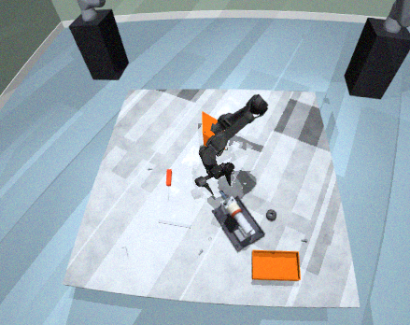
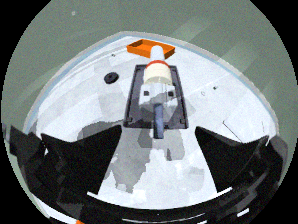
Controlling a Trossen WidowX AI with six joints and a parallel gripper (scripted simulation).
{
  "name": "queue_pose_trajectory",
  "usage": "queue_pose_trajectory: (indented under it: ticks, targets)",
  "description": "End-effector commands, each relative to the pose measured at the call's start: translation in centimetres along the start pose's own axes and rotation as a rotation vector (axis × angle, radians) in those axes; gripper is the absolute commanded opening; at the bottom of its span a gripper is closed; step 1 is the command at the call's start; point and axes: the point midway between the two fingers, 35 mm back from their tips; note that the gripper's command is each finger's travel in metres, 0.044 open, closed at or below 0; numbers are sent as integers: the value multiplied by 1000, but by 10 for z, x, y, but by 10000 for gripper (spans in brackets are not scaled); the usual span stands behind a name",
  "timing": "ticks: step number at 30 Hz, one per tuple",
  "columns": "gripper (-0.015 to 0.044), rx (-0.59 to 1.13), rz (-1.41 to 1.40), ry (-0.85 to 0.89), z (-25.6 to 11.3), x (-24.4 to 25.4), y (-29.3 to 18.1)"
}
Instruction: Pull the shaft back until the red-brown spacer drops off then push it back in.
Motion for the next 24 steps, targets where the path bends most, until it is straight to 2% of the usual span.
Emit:
queue_pose_trajectory:
  ticks: [1, 24]
  targets:
    - [440, 0, 4, -4, 0, -1, -1]
    - [440, 1, 4, -4, -4, -2, -5]
Point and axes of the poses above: the point midway between the two fingers, 35 mm back from their tips, its own z axis out along the fingers, its own x axis across the jaws, y = z × x, and after that the axes turned 15 degrees about z, right-handed
